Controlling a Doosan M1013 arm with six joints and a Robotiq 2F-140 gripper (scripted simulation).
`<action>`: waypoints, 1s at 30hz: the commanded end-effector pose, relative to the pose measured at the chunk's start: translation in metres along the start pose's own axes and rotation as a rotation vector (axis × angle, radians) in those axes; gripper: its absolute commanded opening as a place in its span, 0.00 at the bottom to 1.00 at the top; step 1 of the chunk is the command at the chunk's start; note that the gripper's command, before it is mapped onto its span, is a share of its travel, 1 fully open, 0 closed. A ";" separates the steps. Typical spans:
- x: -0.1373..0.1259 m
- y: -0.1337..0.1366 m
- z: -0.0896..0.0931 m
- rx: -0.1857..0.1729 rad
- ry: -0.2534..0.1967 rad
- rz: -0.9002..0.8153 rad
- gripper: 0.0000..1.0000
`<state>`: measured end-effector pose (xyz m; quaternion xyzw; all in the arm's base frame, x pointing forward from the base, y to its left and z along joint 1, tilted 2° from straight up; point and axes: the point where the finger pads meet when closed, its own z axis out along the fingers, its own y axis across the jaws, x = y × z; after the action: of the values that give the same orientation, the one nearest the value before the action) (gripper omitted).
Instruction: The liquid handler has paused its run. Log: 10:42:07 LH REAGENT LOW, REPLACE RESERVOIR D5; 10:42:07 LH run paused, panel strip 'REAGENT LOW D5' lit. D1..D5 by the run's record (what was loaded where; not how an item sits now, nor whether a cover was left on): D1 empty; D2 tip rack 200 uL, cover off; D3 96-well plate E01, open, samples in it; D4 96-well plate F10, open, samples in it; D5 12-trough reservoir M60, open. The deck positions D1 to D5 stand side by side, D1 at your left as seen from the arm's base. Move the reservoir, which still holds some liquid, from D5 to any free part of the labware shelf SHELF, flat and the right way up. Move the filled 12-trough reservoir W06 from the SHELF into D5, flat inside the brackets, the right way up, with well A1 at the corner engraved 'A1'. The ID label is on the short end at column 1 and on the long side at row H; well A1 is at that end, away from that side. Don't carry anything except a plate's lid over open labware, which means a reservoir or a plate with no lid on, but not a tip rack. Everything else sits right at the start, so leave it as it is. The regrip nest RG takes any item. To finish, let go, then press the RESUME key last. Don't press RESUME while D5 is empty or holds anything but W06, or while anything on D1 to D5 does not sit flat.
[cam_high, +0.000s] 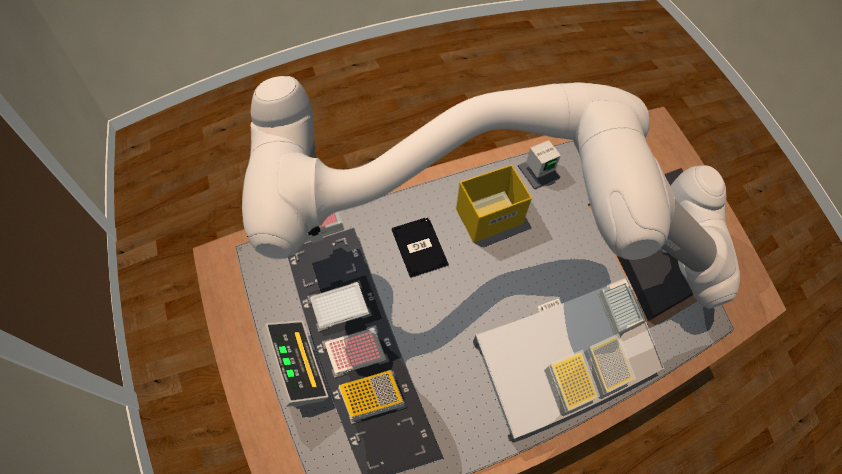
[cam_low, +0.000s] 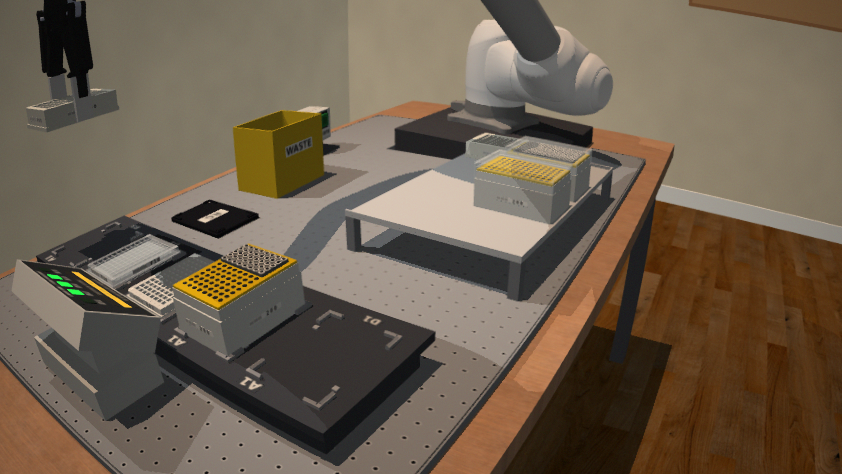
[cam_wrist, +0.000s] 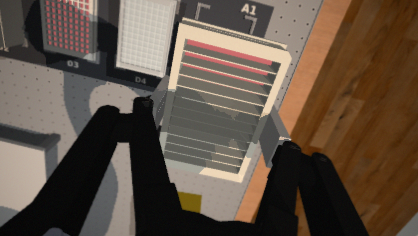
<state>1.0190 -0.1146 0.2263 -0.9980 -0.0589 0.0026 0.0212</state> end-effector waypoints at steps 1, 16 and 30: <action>0.000 0.000 0.000 0.000 0.000 0.000 0.00; -0.023 0.000 0.000 0.000 0.000 0.000 0.00; -0.054 0.001 0.000 0.000 0.000 0.000 0.00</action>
<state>0.9673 -0.1216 0.2263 -0.9980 -0.0590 0.0028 0.0212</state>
